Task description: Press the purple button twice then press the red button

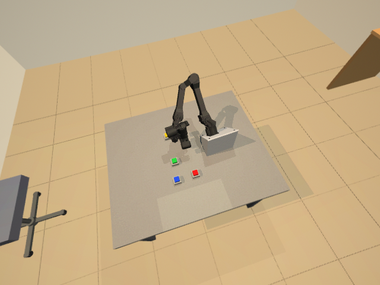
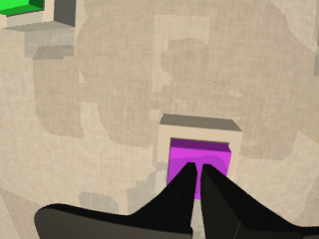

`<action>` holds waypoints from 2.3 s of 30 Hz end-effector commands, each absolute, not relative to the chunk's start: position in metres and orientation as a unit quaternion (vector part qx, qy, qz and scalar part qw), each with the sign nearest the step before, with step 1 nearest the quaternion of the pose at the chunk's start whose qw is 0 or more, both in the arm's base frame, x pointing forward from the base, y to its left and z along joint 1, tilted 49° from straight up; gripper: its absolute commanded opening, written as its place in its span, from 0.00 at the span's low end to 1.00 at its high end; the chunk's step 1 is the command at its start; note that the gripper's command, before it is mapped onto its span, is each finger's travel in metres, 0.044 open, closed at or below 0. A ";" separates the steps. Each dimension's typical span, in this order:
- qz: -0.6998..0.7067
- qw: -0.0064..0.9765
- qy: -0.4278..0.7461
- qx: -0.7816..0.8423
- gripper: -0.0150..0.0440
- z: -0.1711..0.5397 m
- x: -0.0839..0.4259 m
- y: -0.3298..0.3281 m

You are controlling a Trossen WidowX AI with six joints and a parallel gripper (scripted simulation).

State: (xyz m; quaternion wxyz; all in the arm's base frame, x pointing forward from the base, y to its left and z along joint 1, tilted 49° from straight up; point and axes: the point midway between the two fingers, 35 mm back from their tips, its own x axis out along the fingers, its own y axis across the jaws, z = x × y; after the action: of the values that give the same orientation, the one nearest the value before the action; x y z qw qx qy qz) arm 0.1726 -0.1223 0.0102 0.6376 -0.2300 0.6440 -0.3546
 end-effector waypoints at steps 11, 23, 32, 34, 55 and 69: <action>-0.354 0.632 0.648 -0.235 0.29 0.007 0.169 -0.126; -0.354 0.632 0.648 -0.235 0.29 0.007 0.169 -0.126; -0.353 0.633 0.648 -0.235 0.29 0.028 0.172 -0.101; -0.352 0.633 0.648 -0.234 0.29 0.032 0.174 -0.095; -0.337 0.654 0.642 -0.216 0.29 -0.001 0.222 0.030; -0.348 0.637 0.649 -0.227 0.29 -0.112 0.209 0.105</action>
State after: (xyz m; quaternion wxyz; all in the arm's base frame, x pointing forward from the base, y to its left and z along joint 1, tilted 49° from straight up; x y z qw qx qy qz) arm 0.2109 0.0985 -0.0991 0.6378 -0.2339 0.6498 -0.3410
